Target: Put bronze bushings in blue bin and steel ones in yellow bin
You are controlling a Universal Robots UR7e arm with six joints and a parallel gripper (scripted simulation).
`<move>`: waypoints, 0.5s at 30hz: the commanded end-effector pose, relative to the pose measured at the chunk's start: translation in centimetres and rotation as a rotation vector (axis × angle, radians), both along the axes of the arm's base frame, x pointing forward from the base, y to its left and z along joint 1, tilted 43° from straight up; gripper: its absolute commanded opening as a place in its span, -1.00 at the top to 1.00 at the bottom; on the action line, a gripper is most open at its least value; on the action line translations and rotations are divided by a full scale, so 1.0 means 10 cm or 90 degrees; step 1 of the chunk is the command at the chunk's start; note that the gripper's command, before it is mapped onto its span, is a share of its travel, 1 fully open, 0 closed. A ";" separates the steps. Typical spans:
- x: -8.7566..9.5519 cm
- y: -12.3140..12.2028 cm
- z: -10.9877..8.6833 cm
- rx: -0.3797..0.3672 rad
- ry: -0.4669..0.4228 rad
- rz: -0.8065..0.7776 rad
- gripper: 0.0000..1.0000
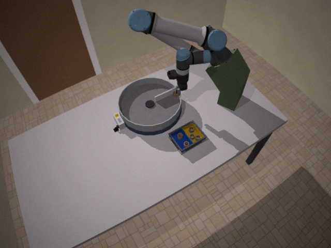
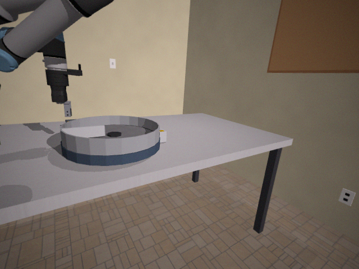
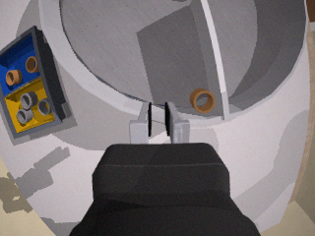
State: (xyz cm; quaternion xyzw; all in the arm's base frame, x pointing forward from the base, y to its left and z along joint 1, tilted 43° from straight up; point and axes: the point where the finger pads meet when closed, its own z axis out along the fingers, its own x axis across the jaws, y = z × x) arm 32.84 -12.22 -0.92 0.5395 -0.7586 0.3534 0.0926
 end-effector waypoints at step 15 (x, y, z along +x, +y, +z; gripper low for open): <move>-0.16 -0.35 0.18 0.008 -0.019 -0.008 0.21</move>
